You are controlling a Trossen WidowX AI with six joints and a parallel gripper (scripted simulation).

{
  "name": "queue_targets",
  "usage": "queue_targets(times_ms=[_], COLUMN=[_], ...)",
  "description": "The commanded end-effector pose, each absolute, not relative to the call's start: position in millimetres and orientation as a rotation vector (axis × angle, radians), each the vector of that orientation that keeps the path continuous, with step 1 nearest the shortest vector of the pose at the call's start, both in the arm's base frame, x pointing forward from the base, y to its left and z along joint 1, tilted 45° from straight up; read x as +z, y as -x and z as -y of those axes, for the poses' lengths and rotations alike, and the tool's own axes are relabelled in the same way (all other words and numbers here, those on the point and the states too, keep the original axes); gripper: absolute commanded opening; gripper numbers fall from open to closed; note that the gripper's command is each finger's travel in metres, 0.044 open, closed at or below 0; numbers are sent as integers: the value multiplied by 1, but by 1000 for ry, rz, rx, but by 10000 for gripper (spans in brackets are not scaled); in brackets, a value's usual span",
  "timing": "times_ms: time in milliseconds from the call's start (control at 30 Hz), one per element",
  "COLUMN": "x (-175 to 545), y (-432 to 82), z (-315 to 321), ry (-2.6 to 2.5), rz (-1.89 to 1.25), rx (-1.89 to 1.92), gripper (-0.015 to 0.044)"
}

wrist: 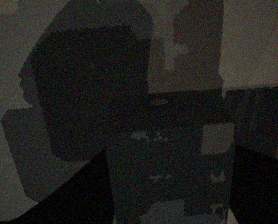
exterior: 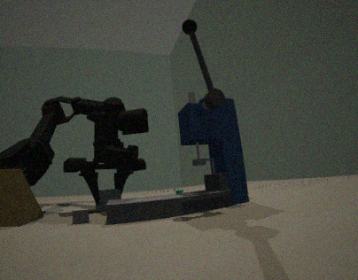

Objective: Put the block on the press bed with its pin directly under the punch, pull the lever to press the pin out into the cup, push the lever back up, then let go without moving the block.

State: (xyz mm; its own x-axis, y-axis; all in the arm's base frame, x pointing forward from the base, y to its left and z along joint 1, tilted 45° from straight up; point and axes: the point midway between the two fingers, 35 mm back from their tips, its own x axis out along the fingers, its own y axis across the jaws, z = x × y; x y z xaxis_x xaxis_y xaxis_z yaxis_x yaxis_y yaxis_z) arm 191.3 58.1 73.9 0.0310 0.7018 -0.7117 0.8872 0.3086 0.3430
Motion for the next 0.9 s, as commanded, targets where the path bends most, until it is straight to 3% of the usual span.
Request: queue_targets(times_ms=[0, 167, 300, 867], x=[74, 74, 81, 91], y=[-191, -191, -191, -184], z=[-58, -58, -51, -42], ry=[-1450, -1450, -1449, -1318], rz=[-1719, -1719, -1718, -1631], rx=[-274, -274, -276, -416], gripper=[117, 84, 0, 0])
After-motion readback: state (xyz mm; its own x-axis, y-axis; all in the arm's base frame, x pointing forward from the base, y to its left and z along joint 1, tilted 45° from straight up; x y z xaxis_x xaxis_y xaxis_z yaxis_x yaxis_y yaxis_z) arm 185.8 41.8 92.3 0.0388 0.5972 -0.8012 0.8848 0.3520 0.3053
